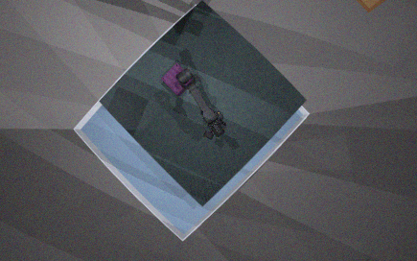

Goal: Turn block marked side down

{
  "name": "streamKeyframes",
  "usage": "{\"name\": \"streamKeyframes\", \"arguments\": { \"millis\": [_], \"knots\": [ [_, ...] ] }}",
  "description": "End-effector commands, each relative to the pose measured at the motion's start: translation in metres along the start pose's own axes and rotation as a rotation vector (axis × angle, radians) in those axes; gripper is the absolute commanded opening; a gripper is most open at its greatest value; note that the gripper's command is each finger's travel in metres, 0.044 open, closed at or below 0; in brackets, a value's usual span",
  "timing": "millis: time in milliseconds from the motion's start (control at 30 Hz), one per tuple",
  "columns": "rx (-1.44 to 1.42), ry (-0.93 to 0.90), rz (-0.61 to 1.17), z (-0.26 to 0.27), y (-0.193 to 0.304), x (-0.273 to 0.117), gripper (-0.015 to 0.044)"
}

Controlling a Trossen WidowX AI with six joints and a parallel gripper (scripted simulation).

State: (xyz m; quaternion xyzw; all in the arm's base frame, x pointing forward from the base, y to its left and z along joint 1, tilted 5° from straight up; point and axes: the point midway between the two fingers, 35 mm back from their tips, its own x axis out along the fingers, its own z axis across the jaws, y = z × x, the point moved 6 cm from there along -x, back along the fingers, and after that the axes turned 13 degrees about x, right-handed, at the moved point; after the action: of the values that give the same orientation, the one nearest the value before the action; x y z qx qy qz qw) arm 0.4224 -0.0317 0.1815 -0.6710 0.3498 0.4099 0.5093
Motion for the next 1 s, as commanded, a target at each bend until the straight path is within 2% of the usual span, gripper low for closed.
{"name": "streamKeyframes", "arguments": {
  "millis": [0,100,467,600,967],
  "knots": [
    [0.240,-0.059,0.244,0.065,0.013,0.005,0.0440],
    [0.298,-0.056,0.312,0.084,0.019,0.003,0.0440],
    [0.300,-0.056,0.314,0.085,0.020,0.003,0.0440],
    [0.300,-0.056,0.314,0.089,0.029,0.033,0.0440],
    [0.300,-0.056,0.314,0.092,0.035,0.050,0.0440]
  ]
}}
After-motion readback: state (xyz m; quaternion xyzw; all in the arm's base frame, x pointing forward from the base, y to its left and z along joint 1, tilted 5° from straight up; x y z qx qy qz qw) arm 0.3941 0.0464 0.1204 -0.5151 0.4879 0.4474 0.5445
